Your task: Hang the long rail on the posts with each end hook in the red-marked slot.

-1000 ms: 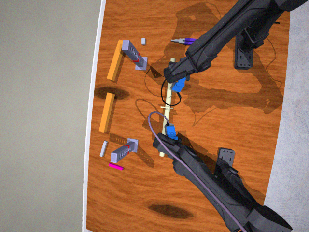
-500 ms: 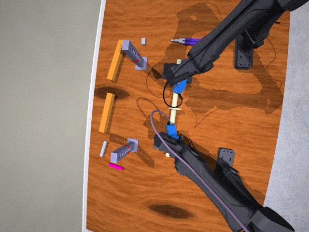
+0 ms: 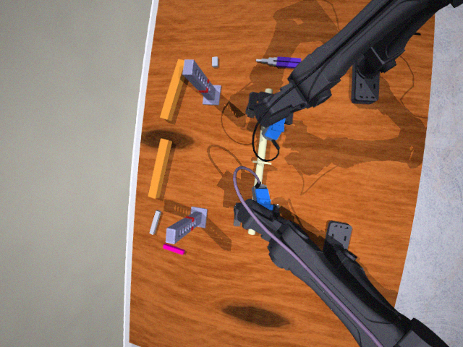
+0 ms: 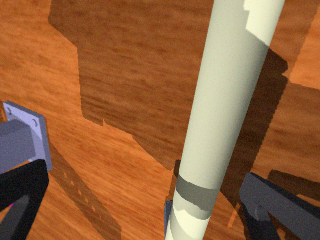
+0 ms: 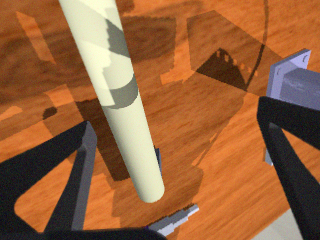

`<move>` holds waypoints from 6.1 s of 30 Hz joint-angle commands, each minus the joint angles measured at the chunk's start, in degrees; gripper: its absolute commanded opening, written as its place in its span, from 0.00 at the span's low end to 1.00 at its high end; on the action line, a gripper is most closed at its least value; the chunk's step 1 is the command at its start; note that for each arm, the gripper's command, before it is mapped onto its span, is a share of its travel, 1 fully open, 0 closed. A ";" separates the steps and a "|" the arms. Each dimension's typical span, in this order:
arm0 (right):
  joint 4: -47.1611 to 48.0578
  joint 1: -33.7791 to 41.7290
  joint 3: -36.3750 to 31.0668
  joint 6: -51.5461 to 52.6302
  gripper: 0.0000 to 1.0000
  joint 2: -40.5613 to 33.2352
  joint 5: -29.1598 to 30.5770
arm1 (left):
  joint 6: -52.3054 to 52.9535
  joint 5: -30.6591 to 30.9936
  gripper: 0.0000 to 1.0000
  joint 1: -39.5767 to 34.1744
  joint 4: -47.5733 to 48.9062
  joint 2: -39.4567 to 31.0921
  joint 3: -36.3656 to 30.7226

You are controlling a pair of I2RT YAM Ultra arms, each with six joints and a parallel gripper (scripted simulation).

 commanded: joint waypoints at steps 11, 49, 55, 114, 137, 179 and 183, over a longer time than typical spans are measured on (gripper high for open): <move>-16.27 2.12 5.65 2.74 1.00 -9.78 1.25 | -2.65 -1.12 1.00 -2.07 -18.20 -9.68 8.01; -49.85 -10.57 37.62 -8.04 0.48 21.84 -21.51 | 7.70 16.20 0.48 9.06 -47.29 24.74 36.49; -53.16 -12.26 42.54 -9.11 0.48 26.62 -23.38 | 8.68 17.60 0.48 10.52 -50.03 29.69 40.69; -45.89 -11.66 37.77 -8.17 0.18 29.54 -23.35 | 7.63 17.53 0.48 9.80 -42.33 32.98 35.74; -45.86 -11.81 37.65 -8.31 0.18 29.47 -23.31 | 7.80 17.49 0.25 9.95 -42.39 33.39 35.88; -36.29 -9.70 29.46 -5.66 0.18 18.67 -17.53 | 5.25 13.47 0.19 8.53 -33.63 21.38 28.27; -29.74 -7.92 23.19 -3.88 0.18 12.97 -14.00 | 3.67 10.89 0.19 7.01 -27.52 15.16 22.38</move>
